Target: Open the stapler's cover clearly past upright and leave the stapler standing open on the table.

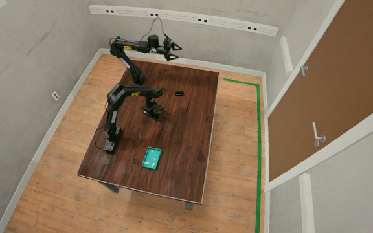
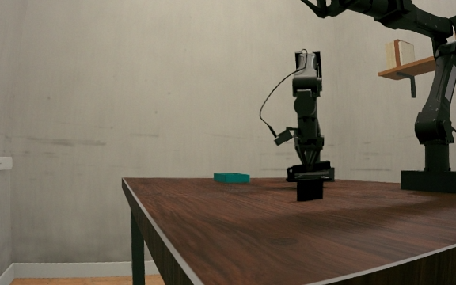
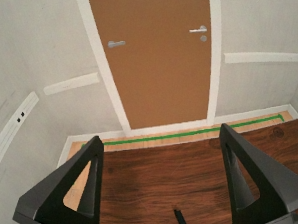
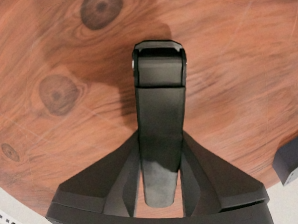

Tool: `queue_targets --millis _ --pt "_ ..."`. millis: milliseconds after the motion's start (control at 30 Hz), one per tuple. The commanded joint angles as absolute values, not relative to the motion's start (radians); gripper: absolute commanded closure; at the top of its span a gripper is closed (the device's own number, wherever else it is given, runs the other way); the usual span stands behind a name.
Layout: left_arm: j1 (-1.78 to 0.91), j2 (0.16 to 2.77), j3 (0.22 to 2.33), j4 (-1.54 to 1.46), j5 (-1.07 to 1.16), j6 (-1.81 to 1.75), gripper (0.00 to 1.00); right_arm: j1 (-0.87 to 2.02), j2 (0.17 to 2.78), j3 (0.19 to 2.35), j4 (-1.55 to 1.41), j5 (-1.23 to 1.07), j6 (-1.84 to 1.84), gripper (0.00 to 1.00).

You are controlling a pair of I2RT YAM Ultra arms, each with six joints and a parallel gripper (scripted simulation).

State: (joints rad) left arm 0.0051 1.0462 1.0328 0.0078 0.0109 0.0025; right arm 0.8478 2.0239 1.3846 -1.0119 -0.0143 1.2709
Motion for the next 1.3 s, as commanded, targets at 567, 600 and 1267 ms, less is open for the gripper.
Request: queue_targets --millis 567,600,1267 --pt "0.0 1.045 1.051 0.005 0.0 0.0 0.0 0.853 1.977 1.327 -0.909 0.002 1.282 0.78" --pt "0.0 1.045 1.051 0.005 0.0 0.0 0.0 0.853 1.976 1.324 -0.907 0.002 1.282 0.78" --pt "0.0 1.045 1.051 0.005 0.0 0.0 0.0 0.857 1.975 1.27 -0.862 0.002 1.283 0.78"
